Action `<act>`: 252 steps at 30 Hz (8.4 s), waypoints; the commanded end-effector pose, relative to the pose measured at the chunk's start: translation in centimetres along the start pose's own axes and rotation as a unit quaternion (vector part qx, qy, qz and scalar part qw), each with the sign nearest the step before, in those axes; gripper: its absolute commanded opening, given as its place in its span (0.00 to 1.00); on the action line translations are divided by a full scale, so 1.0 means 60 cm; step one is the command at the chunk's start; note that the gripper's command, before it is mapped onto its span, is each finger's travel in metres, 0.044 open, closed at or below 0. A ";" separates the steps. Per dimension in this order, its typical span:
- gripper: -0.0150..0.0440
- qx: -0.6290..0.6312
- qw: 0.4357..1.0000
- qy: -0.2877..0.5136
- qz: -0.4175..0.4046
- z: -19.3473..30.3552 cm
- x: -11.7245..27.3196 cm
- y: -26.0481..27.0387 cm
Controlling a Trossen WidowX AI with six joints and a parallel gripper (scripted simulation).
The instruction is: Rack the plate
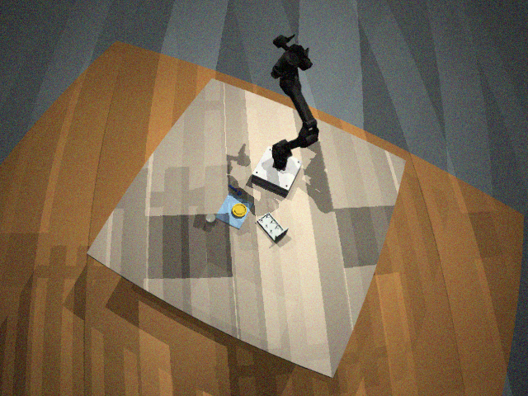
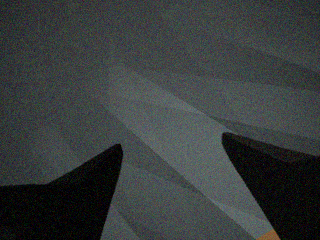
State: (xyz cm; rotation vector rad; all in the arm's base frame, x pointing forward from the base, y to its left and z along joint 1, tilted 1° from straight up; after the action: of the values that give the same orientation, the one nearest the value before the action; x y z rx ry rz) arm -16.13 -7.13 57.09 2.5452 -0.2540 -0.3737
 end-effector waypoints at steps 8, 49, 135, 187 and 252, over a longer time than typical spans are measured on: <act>0.93 0.033 0.997 0.042 -0.059 0.045 0.010 0.038; 0.93 0.261 0.778 0.279 -0.498 0.350 0.329 0.195; 0.93 0.589 -0.216 0.194 -0.755 0.498 0.894 -0.454; 0.57 0.589 -0.216 0.194 -0.755 0.539 0.909 -0.477; 0.25 0.609 -0.153 0.357 -0.692 0.291 0.803 -0.460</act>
State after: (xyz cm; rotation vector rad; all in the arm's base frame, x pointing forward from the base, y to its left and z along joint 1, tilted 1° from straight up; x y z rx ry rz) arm 26.38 -5.07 18.82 -0.3925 -1.5283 -0.5080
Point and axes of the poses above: the point midway between the two fingers, 35 mm back from their tips, its own x axis back along the fingers, its own y axis across the jaws, z = x × y, the point moved 6 cm from there along x, back along the fingers
